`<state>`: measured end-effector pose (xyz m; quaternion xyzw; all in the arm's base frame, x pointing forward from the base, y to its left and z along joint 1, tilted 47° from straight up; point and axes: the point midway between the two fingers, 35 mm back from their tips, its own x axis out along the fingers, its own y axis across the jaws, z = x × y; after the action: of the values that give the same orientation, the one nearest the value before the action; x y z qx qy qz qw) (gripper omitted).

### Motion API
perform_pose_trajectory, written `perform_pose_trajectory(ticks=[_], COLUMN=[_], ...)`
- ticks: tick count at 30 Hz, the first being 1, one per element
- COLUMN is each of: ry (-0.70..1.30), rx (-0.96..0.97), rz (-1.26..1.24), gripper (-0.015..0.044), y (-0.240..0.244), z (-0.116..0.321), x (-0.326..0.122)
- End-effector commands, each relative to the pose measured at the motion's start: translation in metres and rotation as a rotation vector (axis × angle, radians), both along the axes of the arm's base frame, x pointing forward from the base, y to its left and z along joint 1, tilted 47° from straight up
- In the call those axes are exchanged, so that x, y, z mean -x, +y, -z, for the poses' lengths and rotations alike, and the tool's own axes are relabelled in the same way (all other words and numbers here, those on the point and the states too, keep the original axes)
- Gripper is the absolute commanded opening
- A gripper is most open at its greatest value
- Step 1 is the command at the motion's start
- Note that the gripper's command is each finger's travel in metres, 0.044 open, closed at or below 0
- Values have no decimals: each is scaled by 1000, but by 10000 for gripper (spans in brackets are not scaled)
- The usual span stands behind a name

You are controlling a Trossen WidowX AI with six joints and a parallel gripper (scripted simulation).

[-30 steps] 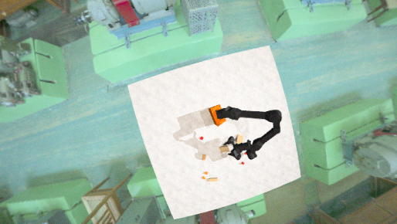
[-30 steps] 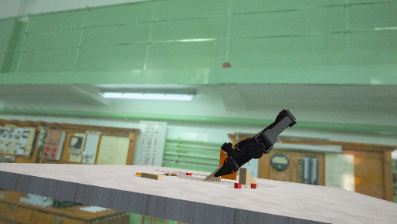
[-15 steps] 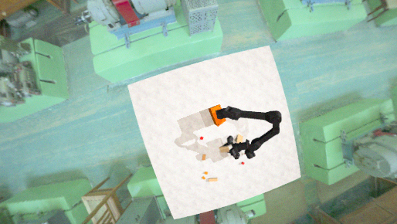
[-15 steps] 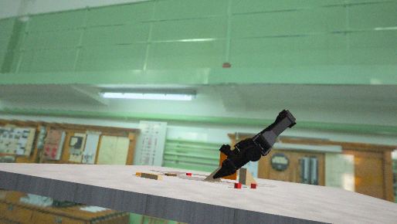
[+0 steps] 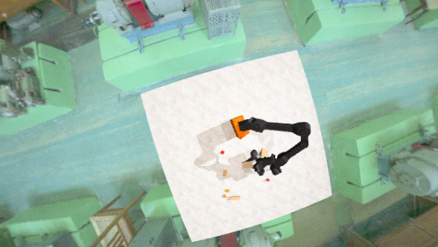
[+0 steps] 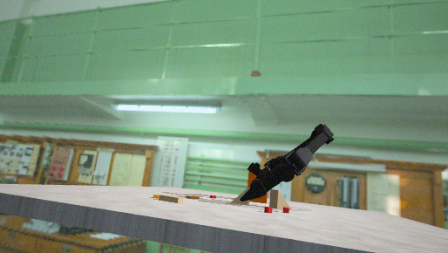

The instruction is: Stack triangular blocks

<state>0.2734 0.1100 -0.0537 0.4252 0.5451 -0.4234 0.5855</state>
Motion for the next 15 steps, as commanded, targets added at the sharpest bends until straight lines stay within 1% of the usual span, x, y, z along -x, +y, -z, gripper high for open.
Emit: perform_pose_trajectory(ticks=[1,15], ry=[8,106], rx=[-24,-367], rz=[-1,-13], gripper=[0,0], y=[-2,-28], z=[0,-1], x=[-1,-8])
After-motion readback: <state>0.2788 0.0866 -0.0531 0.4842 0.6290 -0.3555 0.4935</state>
